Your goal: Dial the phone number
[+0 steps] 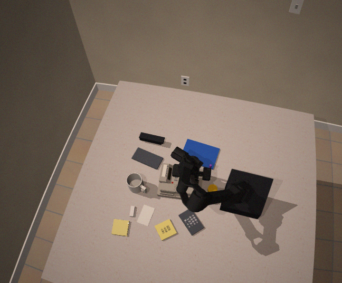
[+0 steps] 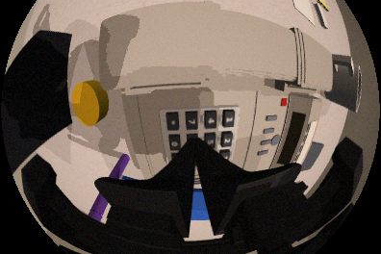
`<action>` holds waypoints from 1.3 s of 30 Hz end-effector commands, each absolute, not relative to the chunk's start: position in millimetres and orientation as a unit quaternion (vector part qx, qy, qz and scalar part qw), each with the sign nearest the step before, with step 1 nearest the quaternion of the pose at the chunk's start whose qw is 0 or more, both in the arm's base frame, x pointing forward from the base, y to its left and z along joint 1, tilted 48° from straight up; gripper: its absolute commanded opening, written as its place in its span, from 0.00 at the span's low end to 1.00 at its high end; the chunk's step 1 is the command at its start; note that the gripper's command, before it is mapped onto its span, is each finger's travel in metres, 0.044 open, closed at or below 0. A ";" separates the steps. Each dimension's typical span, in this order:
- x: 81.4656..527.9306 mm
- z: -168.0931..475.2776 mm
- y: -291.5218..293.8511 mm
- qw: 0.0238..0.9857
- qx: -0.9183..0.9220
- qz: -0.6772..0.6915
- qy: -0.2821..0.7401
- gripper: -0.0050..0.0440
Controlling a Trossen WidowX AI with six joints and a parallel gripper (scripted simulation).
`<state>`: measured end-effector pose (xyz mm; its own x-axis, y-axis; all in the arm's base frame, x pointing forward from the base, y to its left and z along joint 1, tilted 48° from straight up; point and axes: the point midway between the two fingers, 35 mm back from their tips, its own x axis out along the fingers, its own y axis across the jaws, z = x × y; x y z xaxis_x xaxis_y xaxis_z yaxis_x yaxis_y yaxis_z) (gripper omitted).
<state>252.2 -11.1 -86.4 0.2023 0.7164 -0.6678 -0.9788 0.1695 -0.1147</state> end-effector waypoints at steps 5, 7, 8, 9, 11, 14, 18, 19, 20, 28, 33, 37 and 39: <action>251.4 -88.0 -8.6 0.725 -0.269 0.586 0.241 0.00; 251.4 -88.2 -8.4 0.725 -0.269 0.586 0.241 0.00; 251.5 -88.3 -8.3 0.725 -0.269 0.586 0.241 0.00; 251.5 -88.4 -8.2 0.725 -0.269 0.586 0.241 0.00; 251.5 -88.5 -8.0 0.725 -0.269 0.586 0.241 0.00; 251.6 -88.6 -7.9 0.725 -0.269 0.586 0.241 0.00; 251.5 -88.4 -8.2 0.725 -0.269 0.586 0.241 0.00; 251.5 -88.4 -8.2 0.725 -0.269 0.586 0.241 0.00; 251.5 -88.4 -8.2 0.725 -0.269 0.586 0.241 0.00; 247.8 -75.2 -23.0 0.725 -0.270 0.586 0.241 0.00; 245.4 -68.0 -30.2 0.725 -0.269 0.586 0.241 0.00; 245.4 -68.0 -30.2 0.725 -0.269 0.586 0.241 0.00; 252.6 -67.2 -31.6 0.725 -0.269 0.586 0.241 0.00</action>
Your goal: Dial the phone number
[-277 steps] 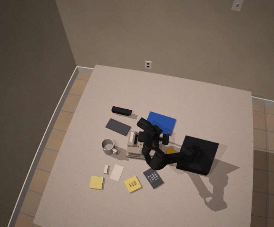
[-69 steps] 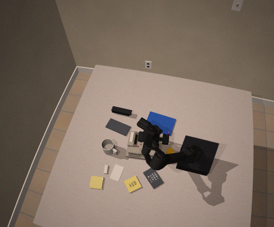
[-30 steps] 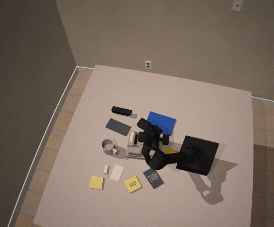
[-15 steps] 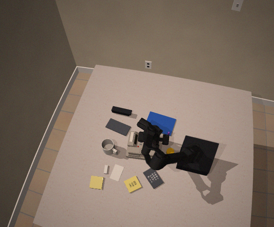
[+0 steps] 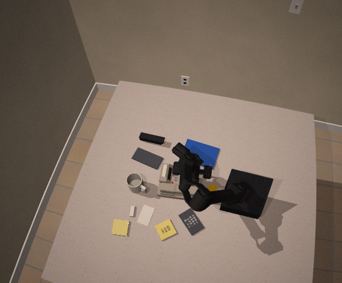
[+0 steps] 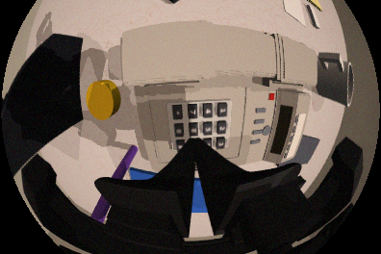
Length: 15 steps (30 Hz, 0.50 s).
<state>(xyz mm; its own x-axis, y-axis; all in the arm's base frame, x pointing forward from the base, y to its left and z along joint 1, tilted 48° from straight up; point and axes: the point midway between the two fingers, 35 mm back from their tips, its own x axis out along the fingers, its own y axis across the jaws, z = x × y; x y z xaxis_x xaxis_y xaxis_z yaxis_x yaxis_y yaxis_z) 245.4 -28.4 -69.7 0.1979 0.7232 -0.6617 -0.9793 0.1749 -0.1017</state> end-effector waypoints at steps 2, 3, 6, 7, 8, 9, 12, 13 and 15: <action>259.7 -66.4 -32.7 0.725 -0.269 0.586 0.241 0.00; 259.7 -66.4 -32.7 0.725 -0.269 0.586 0.241 0.00; 261.5 -72.2 -26.4 0.725 -0.269 0.586 0.241 0.00; 261.5 -72.2 -26.4 0.725 -0.269 0.586 0.241 0.00; 261.5 -72.2 -26.4 0.725 -0.269 0.586 0.241 0.00; 261.7 -73.1 -25.5 0.725 -0.269 0.586 0.241 0.00; 262.1 -74.1 -24.4 0.725 -0.269 0.586 0.241 0.00; 262.3 -74.8 -23.7 0.725 -0.269 0.586 0.241 0.00; 262.8 -76.5 -21.9 0.725 -0.269 0.586 0.241 0.00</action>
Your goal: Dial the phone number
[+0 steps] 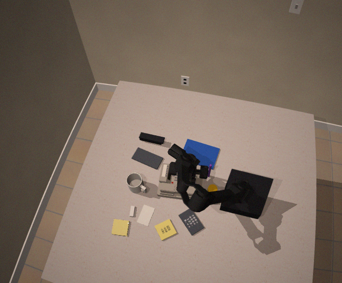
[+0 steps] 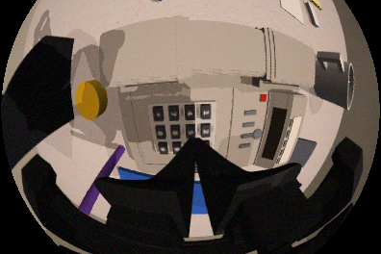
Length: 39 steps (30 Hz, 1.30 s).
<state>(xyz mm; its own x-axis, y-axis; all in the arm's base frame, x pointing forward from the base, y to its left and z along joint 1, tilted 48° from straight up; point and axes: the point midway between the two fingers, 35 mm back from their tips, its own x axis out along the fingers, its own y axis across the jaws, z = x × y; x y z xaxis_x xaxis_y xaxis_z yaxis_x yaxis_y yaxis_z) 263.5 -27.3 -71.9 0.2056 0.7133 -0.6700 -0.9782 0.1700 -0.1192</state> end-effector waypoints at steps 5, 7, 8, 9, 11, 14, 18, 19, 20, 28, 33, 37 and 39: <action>264.3 -81.6 -16.4 0.725 -0.270 0.586 0.241 0.00; 264.9 -83.7 -14.1 0.725 -0.269 0.586 0.241 0.00; 265.1 -84.5 -13.2 0.725 -0.269 0.586 0.241 0.00; 265.1 -84.5 -13.2 0.725 -0.269 0.586 0.241 0.00; 265.2 -84.9 -12.6 0.725 -0.269 0.586 0.241 0.00; 265.3 -85.1 -12.5 0.725 -0.269 0.586 0.241 0.00; 265.3 -85.1 -12.5 0.725 -0.269 0.586 0.241 0.00; 265.3 -85.1 -12.5 0.725 -0.269 0.586 0.241 0.00; 265.3 -85.1 -12.5 0.725 -0.269 0.586 0.241 0.00; 265.3 -85.1 -12.5 0.725 -0.269 0.586 0.241 0.00; 265.3 -85.1 -12.5 0.725 -0.269 0.586 0.241 0.00; 265.3 -85.1 -12.5 0.725 -0.269 0.586 0.241 0.00; 265.3 -85.2 -12.4 0.725 -0.269 0.586 0.241 0.00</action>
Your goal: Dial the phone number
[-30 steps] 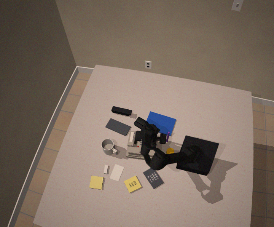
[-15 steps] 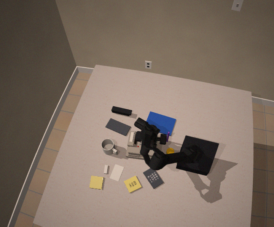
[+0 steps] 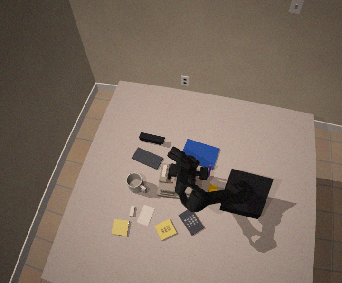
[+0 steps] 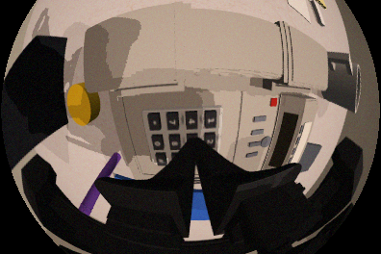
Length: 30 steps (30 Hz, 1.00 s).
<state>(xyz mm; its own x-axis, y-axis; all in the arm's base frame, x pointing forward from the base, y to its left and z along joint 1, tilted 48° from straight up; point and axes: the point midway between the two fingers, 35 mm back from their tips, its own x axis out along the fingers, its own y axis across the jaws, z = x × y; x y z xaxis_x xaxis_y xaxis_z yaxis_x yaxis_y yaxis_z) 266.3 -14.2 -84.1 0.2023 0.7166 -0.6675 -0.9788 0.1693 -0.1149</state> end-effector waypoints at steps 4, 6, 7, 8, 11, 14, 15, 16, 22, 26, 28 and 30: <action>265.4 -85.5 -12.1 0.725 -0.269 0.586 0.241 0.00; 265.4 -85.5 -12.0 0.725 -0.269 0.586 0.241 0.00; 265.4 -85.6 -11.9 0.725 -0.269 0.586 0.241 0.00; 265.5 -85.7 -11.8 0.725 -0.269 0.586 0.241 0.00; 265.5 -86.0 -11.5 0.725 -0.269 0.586 0.241 0.00; 265.6 -86.3 -11.2 0.725 -0.269 0.586 0.241 0.00; 265.7 -86.3 -11.1 0.725 -0.269 0.586 0.241 0.00; 265.7 -86.4 -11.0 0.725 -0.269 0.586 0.241 0.00; 265.8 -86.8 -10.6 0.725 -0.269 0.586 0.241 0.00; 265.8 -86.8 -10.6 0.725 -0.269 0.586 0.241 0.00; 265.8 -86.8 -10.6 0.725 -0.269 0.586 0.241 0.00; 265.8 -86.8 -10.6 0.725 -0.269 0.586 0.241 0.00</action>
